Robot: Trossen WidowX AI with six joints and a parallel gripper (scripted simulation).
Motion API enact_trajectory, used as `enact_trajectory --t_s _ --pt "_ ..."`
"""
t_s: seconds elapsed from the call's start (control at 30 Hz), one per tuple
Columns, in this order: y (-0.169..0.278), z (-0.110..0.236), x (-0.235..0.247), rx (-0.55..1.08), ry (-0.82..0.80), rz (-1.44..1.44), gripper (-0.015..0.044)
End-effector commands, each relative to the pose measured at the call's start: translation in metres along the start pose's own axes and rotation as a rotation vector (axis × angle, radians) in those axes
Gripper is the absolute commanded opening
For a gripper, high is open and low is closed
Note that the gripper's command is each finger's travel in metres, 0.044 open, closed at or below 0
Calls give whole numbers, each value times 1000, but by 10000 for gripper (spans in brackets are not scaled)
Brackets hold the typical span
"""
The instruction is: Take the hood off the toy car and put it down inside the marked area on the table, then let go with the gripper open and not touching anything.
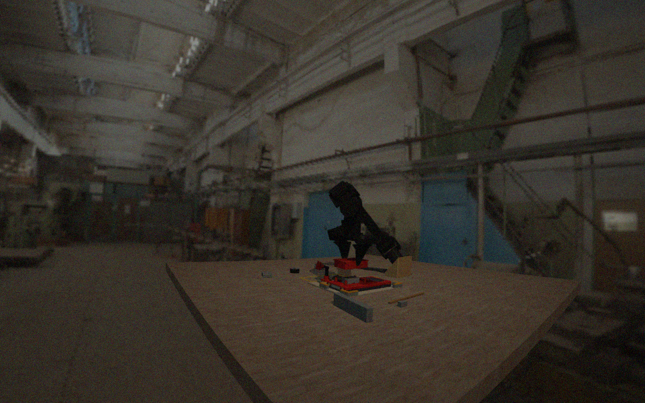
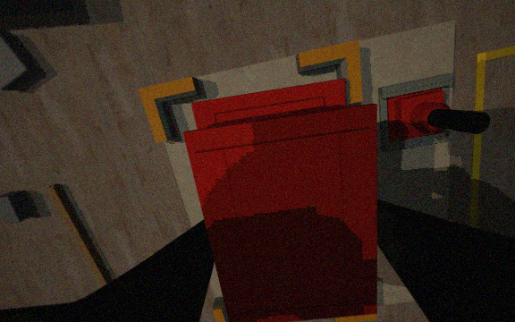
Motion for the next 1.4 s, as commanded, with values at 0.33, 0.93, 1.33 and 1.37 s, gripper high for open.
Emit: enact_trajectory --t_s 0.33,0.93,1.33,1.37 --pt "-4 14 -20 0 -4 1 0" --pt "-9 19 -84 -1 -9 3 0" --pt "-7 21 -126 -1 -9 2 0" --pt "-7 21 -129 -1 -9 2 0"
Point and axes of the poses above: the point midway between the two fingers, 35 mm back from their tips, its own z axis back along the fingers, its own x axis across the jaws, y = z × x, the point moved 5 cm from there along z, back along the fingers, and after that the axes turned 4 degrees about -z, right-handed, at the moved point
